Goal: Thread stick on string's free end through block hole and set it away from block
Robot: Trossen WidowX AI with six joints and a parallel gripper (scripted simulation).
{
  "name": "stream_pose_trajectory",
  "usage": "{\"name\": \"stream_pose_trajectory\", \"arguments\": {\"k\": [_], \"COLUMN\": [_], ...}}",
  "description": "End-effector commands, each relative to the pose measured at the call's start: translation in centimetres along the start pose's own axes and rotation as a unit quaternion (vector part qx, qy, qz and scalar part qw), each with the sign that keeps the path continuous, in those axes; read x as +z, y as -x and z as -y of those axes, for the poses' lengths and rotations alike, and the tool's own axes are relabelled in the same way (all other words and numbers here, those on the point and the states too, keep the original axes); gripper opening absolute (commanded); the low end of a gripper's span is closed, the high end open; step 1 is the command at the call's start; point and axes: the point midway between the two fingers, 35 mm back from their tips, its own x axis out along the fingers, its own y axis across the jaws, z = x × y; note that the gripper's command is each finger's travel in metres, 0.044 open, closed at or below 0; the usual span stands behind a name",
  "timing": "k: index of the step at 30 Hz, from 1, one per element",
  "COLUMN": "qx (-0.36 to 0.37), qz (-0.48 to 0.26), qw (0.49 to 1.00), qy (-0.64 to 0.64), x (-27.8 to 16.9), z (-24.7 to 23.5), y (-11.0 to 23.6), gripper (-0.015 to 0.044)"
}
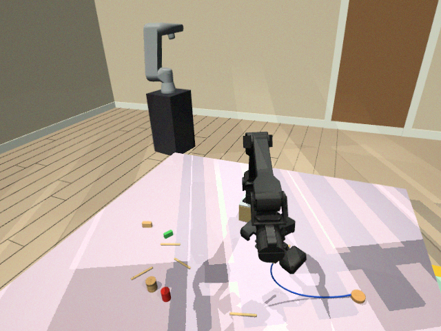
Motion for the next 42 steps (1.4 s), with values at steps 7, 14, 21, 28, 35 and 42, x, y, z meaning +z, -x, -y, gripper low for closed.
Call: {"name": "stream_pose_trajectory", "arguments": {"k": [7,14,21,28,35,42], "qx": [0.007,0.008,0.009,0.009,0.008,0.006], "qz": [-0.021,-0.037,-0.052,-0.069,-0.085,-0.102], "qw": [1.0,0.999,0.999,0.998,0.996,0.995], "qy": [-0.004,-0.004,-0.005,-0.007,-0.008,-0.01], "x": [0.1,0.2,0.2,0.3,0.5,0.6], "z": [0.1,0.3,0.5,0.7,0.8,0.9], "y": [-1.5,-2.4,-3.3,-4.2,-5.1,-6.0], "gripper": [0.0,0.0,0.0,0.0,0.0,0.0]}}
